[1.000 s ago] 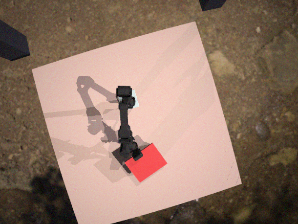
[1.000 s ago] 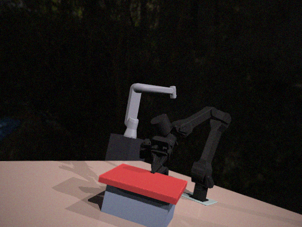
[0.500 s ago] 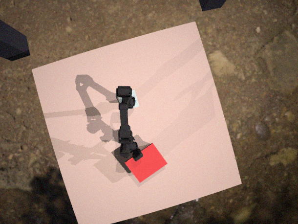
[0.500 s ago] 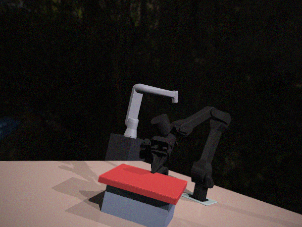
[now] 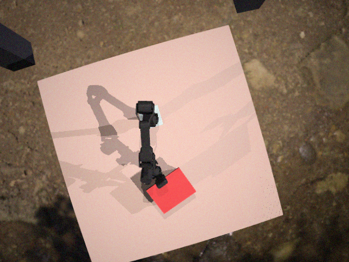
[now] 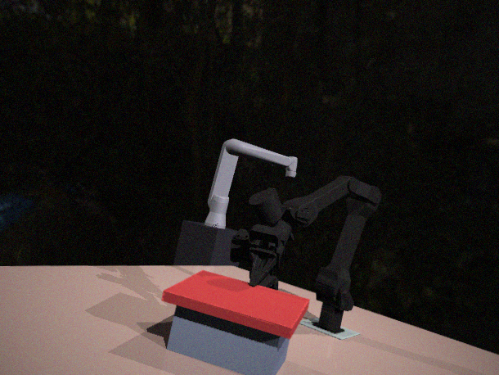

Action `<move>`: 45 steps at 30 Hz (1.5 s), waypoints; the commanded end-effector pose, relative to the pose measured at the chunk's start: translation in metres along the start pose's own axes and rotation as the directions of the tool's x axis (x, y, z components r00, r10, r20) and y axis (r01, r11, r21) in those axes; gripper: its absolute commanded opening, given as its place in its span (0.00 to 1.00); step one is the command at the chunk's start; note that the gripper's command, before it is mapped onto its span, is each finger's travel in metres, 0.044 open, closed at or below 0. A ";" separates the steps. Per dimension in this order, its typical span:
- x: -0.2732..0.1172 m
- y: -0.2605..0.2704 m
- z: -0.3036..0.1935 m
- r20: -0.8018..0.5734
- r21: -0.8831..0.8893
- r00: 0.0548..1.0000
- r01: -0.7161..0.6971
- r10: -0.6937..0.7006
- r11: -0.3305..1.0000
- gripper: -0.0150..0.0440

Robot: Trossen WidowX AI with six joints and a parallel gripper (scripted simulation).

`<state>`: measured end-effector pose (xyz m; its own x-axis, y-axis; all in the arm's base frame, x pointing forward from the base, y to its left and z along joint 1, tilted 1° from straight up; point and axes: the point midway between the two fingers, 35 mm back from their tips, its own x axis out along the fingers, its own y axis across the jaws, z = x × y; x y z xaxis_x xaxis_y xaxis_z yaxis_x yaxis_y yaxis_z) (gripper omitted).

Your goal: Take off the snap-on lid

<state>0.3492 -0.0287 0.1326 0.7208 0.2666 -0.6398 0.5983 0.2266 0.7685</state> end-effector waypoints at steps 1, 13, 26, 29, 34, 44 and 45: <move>0.001 0.000 0.000 0.001 0.002 1.000 0.000 0.000 1.000 0.25; 0.001 0.001 0.000 0.001 0.002 1.000 0.000 0.000 1.000 0.25; 0.002 0.002 0.000 0.001 0.002 1.000 0.000 0.000 1.000 0.25; 0.002 0.002 0.000 0.001 0.002 1.000 0.000 0.000 1.000 0.25; 0.001 0.002 0.000 0.004 0.001 1.000 -0.004 0.004 1.000 0.25; -0.007 0.012 0.000 0.008 0.001 1.000 -0.008 0.008 1.000 0.25; -0.007 0.014 0.000 0.008 0.001 1.000 -0.008 0.008 1.000 0.25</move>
<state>0.3506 -0.0275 0.1390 0.7183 0.2627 -0.6443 0.6036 0.2253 0.7648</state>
